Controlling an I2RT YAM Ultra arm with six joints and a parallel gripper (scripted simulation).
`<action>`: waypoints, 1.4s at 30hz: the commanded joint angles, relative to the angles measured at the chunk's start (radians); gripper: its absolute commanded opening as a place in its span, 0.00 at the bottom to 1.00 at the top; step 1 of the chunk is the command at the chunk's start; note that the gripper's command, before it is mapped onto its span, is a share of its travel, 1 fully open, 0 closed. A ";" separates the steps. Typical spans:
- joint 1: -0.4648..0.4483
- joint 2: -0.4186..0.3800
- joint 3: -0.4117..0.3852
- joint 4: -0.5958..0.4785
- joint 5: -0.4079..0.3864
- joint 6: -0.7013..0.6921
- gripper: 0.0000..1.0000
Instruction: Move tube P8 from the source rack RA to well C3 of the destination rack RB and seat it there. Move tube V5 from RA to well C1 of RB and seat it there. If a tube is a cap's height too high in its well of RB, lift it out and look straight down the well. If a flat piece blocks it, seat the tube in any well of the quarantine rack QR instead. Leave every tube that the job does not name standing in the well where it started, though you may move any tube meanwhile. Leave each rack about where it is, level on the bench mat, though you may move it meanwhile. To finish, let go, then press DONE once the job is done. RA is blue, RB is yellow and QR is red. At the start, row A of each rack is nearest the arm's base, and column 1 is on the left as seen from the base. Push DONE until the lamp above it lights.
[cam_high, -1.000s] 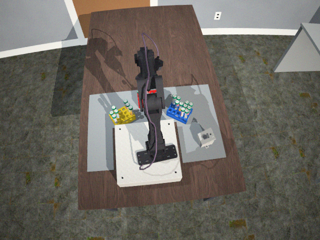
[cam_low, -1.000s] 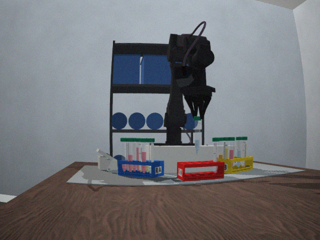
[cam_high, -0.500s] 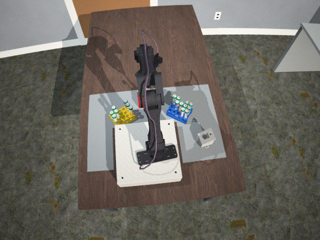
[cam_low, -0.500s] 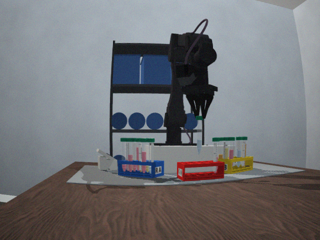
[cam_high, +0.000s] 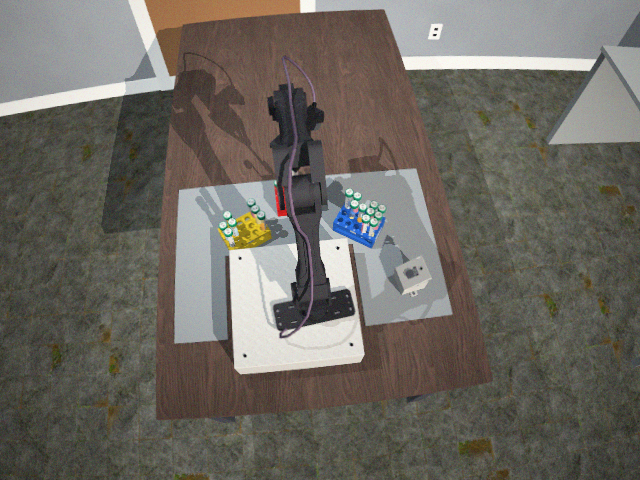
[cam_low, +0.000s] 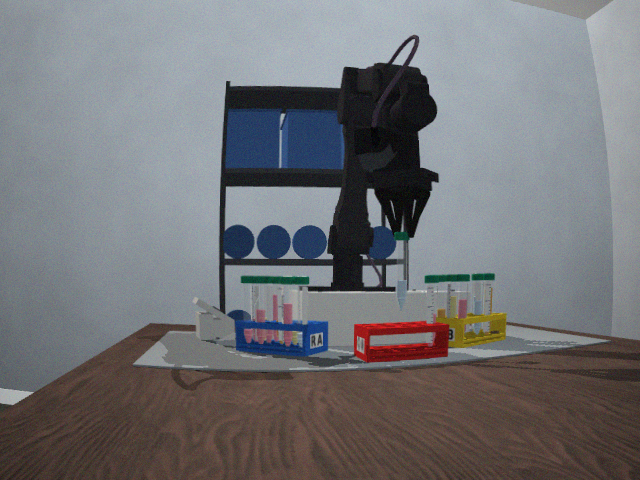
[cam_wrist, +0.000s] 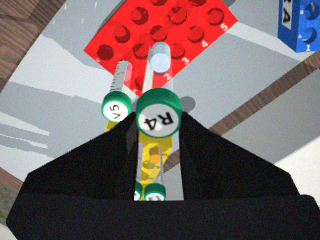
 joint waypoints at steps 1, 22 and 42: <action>0.001 -0.008 0.017 -0.012 0.001 0.000 0.00; 0.004 0.016 0.047 -0.026 0.004 0.000 0.00; 0.007 0.027 0.053 -0.005 0.004 0.002 0.00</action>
